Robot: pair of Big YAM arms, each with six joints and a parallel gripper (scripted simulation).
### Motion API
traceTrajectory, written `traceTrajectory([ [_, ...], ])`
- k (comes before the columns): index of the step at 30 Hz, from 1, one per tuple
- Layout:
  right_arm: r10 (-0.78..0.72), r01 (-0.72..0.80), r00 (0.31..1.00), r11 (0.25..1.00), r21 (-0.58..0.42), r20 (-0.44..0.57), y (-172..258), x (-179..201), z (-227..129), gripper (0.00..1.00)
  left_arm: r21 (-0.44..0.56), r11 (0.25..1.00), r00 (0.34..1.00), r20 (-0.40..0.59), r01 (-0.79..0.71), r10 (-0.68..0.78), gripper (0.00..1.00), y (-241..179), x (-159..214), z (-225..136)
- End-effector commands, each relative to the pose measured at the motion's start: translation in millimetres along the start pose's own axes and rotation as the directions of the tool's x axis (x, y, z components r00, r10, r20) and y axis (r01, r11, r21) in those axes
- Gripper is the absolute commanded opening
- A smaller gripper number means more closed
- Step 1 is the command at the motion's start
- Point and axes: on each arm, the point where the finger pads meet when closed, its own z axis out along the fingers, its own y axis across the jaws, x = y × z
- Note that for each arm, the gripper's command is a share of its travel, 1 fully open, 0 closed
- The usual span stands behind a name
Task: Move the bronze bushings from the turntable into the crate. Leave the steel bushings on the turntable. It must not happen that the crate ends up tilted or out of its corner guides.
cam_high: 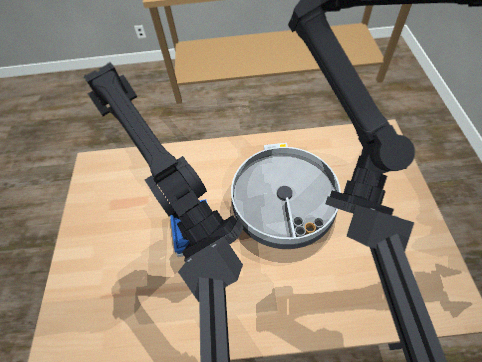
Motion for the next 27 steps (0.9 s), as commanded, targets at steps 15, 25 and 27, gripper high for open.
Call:
traceTrajectory([
  [15, -0.009, 0.008, 0.999, 1.0, 0.015, 0.054, -6.7, -33.2, -3.6, 1.0, 0.004, 1.0, 1.0, -0.026, -0.009, 0.009, 0.0, 0.4, 12.0, -3.8],
  [25, -0.009, 0.008, 0.999, 1.0, 0.015, 0.054, -6.7, -33.2, -3.6, 1.0, 0.004, 1.0, 1.0, -0.026, -0.009, 0.009, 0.0, 0.4, 12.0, -3.8],
  [27, -0.009, 0.008, 0.999, 1.0, 0.015, 0.054, -6.7, -33.2, -3.6, 1.0, 0.004, 1.0, 1.0, -0.026, -0.009, 0.009, 0.0, 0.4, 12.0, -3.8],
])
